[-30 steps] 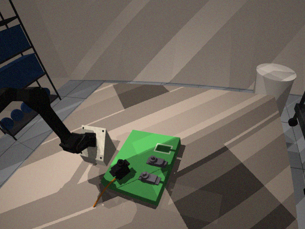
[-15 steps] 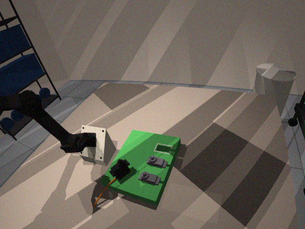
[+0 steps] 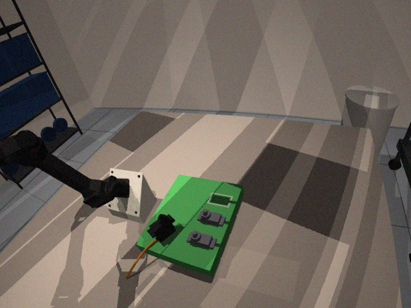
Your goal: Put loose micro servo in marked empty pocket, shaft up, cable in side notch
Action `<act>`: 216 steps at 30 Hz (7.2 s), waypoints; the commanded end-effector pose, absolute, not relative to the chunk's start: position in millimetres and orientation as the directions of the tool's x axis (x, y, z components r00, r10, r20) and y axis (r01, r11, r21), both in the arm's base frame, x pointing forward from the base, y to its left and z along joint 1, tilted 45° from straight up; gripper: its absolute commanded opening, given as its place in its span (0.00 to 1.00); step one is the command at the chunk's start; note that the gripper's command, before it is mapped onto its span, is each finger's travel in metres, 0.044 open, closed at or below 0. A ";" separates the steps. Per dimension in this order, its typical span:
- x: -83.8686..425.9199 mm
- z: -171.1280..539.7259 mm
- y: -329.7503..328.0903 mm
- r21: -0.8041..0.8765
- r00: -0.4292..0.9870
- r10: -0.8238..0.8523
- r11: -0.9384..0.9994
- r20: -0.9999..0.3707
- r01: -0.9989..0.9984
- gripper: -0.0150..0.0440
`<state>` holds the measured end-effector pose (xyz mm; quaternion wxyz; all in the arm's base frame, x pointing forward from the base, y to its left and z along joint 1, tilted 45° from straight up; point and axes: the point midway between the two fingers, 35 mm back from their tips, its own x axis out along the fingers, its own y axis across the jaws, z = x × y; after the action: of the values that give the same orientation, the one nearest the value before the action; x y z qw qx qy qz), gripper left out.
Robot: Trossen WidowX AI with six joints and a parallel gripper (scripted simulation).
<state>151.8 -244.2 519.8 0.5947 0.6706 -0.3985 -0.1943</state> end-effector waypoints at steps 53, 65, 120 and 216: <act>223.5 137.4 -67.0 0.413 0.026 -0.533 -0.624 -0.846 0.663 1.00; 193.0 129.2 -44.9 0.356 -0.063 -0.700 -0.435 -0.711 0.827 1.00; 189.9 110.1 -64.1 0.356 -0.062 -0.700 -0.435 -0.711 0.827 0.25; 240.6 -2.4 64.0 -0.139 -0.058 -0.694 0.061 -0.718 0.988 0.25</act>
<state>239.3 62.2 -2.1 0.6377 0.2514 0.2965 -0.6650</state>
